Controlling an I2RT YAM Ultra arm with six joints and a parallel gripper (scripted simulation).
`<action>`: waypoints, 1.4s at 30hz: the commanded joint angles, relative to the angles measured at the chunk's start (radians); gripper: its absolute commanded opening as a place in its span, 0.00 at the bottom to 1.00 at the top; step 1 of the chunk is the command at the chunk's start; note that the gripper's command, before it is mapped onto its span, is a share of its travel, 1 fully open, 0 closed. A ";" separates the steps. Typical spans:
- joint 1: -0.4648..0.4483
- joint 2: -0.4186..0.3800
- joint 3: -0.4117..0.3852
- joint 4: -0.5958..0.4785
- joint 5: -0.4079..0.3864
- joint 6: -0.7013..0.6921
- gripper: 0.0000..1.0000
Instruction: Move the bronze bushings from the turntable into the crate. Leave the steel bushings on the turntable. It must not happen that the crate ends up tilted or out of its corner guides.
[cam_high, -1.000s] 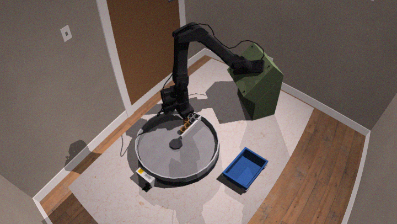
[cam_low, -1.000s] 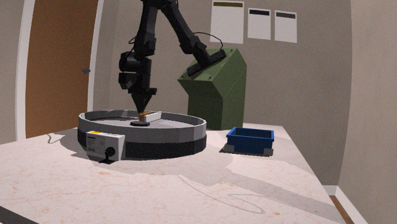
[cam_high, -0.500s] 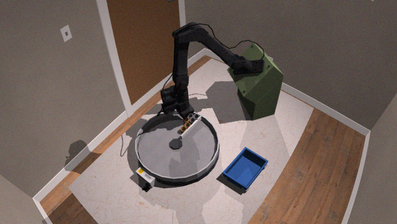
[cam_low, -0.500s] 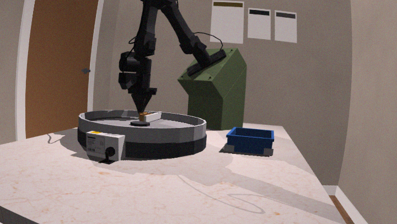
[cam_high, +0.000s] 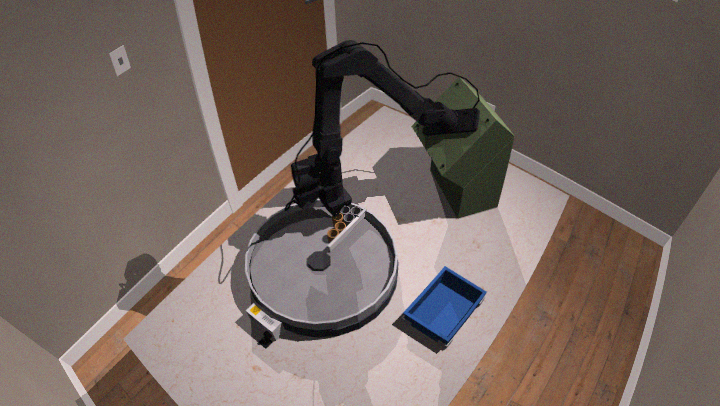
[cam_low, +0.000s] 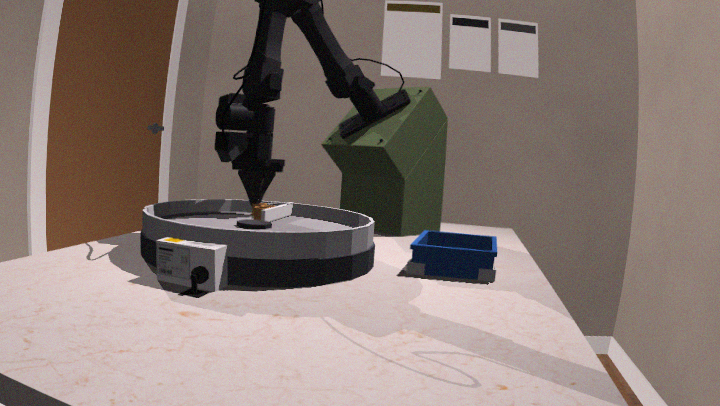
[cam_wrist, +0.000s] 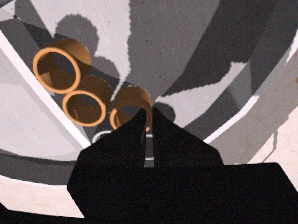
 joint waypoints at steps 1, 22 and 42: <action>0.005 -0.025 -0.001 0.000 -0.012 -0.006 0.00; 0.037 -0.234 0.017 -0.212 0.023 0.023 0.00; 0.034 -0.241 0.020 -0.219 0.023 0.023 0.00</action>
